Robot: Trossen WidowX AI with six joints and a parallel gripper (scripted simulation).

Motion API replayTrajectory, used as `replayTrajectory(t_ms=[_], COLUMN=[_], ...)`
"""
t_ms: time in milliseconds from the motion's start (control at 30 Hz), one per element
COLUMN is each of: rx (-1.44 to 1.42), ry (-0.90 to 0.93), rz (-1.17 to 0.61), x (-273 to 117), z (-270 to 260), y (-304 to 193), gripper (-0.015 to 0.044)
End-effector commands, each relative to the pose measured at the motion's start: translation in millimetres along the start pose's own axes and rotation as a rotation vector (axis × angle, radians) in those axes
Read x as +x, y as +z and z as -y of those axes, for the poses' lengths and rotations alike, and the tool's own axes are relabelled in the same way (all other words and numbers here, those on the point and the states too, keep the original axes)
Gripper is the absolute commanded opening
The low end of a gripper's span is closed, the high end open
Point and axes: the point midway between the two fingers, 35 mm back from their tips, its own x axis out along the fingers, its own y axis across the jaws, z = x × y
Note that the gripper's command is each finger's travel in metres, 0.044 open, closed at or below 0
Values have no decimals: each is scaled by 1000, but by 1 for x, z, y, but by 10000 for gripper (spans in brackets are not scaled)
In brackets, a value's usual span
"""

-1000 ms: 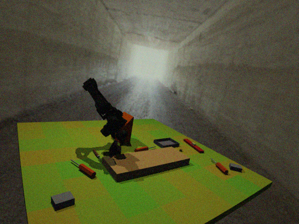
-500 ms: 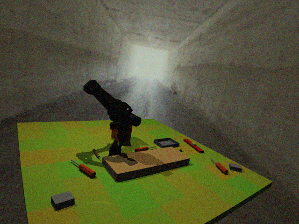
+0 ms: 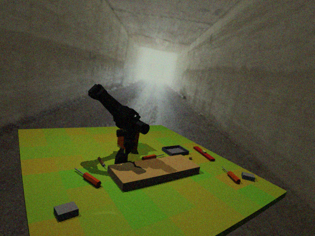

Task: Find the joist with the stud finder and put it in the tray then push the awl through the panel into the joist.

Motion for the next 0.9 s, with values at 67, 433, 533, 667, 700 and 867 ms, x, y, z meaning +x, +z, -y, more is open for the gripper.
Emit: replayTrajectory(t_ms=[67, 433, 533, 667, 700, 867], rx=[-10, -10, -10, -10, -10, -10], ry=[-3, -2, -2, -1, -1, 0], rz=[7, 7, 7, 9, 9, 12], x=[10, 27, 32, 38, 39, 46], z=[1, 1, 1, 1, 1, 1], y=[-1, -3, -3, -3, -3, -3], gripper=[440, 440, 440, 440, 440, 440])
